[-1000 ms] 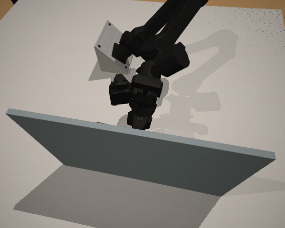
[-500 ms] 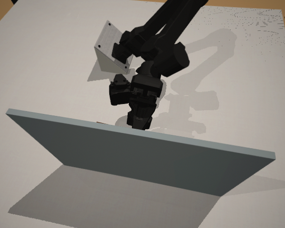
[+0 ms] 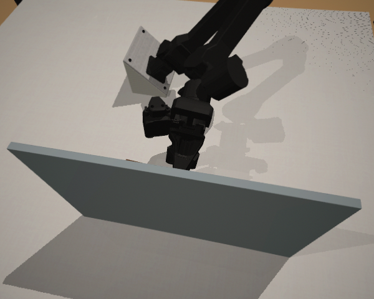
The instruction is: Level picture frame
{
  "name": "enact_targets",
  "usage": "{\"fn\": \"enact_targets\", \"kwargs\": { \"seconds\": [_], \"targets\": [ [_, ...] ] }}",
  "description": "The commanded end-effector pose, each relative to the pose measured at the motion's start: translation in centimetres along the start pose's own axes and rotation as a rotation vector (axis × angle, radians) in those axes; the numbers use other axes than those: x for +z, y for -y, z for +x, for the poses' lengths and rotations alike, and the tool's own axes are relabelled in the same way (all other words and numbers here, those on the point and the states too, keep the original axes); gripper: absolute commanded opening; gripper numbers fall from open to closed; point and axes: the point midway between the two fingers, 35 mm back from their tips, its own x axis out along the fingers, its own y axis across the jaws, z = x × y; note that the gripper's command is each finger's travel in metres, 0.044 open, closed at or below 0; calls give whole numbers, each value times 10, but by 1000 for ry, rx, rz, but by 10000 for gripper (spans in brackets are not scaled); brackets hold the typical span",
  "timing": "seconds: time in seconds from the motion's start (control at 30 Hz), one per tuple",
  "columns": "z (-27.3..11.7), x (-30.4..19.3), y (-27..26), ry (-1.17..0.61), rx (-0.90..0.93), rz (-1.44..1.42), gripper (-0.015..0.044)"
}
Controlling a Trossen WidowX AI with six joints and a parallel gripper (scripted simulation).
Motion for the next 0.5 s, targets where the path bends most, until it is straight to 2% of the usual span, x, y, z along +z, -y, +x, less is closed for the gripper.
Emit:
{"fn": "enact_targets", "kwargs": {
  "seconds": [0.0, 0.47],
  "targets": [
    [0, 1, -1, 4, 7, 3, 0],
    [0, 0, 4, 4, 7, 3, 0]
  ]
}}
